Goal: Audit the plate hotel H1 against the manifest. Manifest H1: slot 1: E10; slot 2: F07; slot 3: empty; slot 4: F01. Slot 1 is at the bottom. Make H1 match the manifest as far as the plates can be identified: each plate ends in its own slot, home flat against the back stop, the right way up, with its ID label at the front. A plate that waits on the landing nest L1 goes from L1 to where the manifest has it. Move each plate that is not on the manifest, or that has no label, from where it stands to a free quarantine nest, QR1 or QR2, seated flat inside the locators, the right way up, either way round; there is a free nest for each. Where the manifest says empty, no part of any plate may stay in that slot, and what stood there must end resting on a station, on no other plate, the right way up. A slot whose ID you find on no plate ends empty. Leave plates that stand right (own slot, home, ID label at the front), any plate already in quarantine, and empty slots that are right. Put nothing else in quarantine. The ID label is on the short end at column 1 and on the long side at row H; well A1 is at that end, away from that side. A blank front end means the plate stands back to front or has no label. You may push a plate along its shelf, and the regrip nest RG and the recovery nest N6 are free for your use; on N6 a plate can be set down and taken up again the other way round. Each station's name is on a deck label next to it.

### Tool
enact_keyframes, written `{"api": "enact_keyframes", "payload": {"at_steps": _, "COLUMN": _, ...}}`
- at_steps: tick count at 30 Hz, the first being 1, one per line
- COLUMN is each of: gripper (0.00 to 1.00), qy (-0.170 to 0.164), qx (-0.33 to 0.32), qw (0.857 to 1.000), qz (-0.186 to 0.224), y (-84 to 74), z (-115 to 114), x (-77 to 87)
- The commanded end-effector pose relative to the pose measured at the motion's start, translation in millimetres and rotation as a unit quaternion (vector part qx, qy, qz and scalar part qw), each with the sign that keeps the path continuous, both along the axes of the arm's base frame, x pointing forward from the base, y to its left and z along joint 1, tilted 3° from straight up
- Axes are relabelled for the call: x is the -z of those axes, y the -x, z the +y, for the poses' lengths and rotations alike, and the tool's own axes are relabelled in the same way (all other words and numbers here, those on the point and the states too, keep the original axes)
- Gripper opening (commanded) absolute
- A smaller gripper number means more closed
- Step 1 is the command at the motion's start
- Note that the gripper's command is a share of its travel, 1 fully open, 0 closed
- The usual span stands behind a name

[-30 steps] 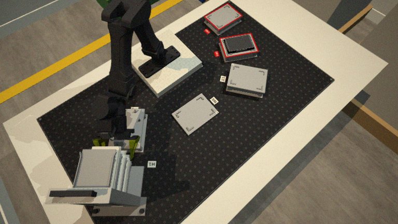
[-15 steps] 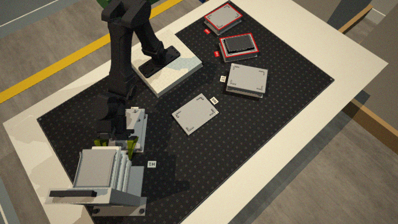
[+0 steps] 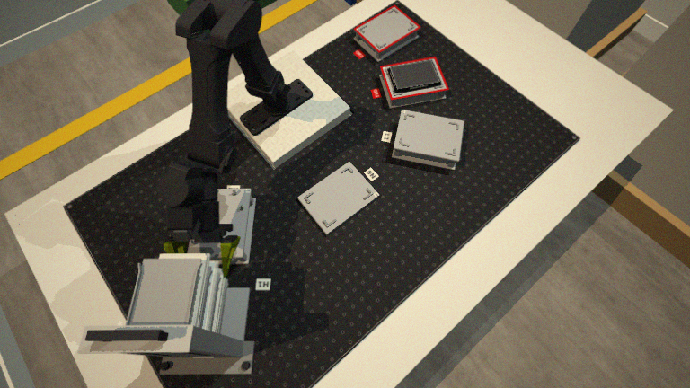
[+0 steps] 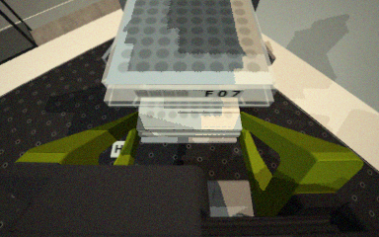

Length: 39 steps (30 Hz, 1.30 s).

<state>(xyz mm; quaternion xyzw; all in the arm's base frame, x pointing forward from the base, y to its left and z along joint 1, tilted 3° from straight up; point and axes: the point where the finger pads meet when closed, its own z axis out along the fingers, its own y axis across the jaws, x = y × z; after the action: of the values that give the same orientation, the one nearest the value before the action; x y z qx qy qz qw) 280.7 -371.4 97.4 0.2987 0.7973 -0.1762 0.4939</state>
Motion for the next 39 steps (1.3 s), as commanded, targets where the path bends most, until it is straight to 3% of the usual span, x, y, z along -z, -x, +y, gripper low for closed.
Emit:
{"api": "enact_keyframes", "payload": {"at_steps": 1, "gripper": 0.86, "qy": 0.003, "qx": 0.000, "qw": 1.000, "qz": -0.002, "y": 0.3, "z": 0, "x": -4.1}}
{"api": "enact_keyframes", "payload": {"at_steps": 39, "gripper": 0.86, "qy": 0.003, "qx": 0.000, "qw": 1.000, "qz": -0.001, "y": 34.7, "z": 29, "x": -1.7}}
